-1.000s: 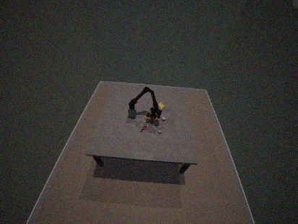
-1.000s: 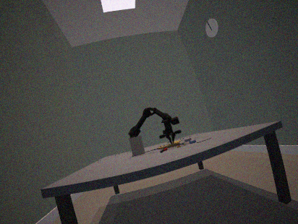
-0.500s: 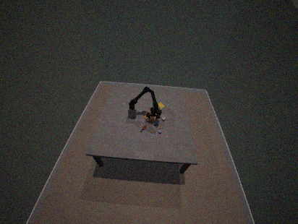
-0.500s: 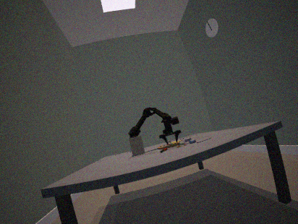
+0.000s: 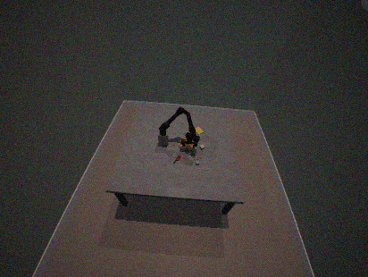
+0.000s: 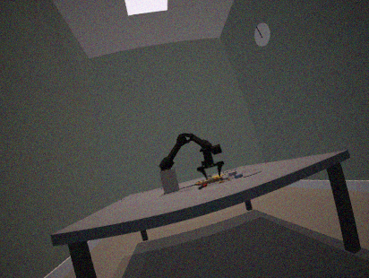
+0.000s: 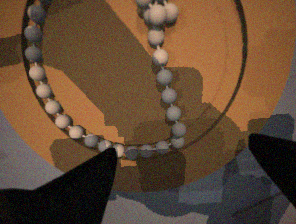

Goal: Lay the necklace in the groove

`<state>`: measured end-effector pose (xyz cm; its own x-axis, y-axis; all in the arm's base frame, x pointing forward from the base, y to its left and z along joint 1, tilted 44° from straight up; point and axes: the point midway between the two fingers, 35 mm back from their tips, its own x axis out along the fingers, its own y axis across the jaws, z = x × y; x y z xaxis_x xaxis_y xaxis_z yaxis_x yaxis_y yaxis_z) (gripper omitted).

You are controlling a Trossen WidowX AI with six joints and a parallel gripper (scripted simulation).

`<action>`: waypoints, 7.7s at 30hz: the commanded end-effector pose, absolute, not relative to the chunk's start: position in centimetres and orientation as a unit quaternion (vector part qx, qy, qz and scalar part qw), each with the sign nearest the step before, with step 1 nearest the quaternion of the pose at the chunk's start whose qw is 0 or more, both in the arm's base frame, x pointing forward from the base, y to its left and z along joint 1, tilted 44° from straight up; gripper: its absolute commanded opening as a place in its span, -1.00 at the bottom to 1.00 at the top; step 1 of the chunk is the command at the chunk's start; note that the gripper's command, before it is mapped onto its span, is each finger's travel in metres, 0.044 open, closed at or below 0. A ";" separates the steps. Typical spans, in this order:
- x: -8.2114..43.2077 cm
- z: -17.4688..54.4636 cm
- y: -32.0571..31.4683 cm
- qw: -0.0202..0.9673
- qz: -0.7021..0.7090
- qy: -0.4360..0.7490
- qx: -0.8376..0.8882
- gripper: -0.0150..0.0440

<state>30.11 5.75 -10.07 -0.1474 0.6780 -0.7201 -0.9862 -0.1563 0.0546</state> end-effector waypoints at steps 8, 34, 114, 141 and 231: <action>30.1 -10.0 5.7 0.588 0.707 0.272 -0.285 1.00; 30.4 -8.2 4.9 0.583 0.213 0.727 0.294 -0.08; 30.1 -9.6 7.0 0.309 -0.246 0.715 0.577 -0.49; 30.0 -9.2 6.5 0.303 -0.249 0.715 0.578 -0.49; 31.2 -8.3 6.4 0.401 -0.121 0.746 0.518 -0.08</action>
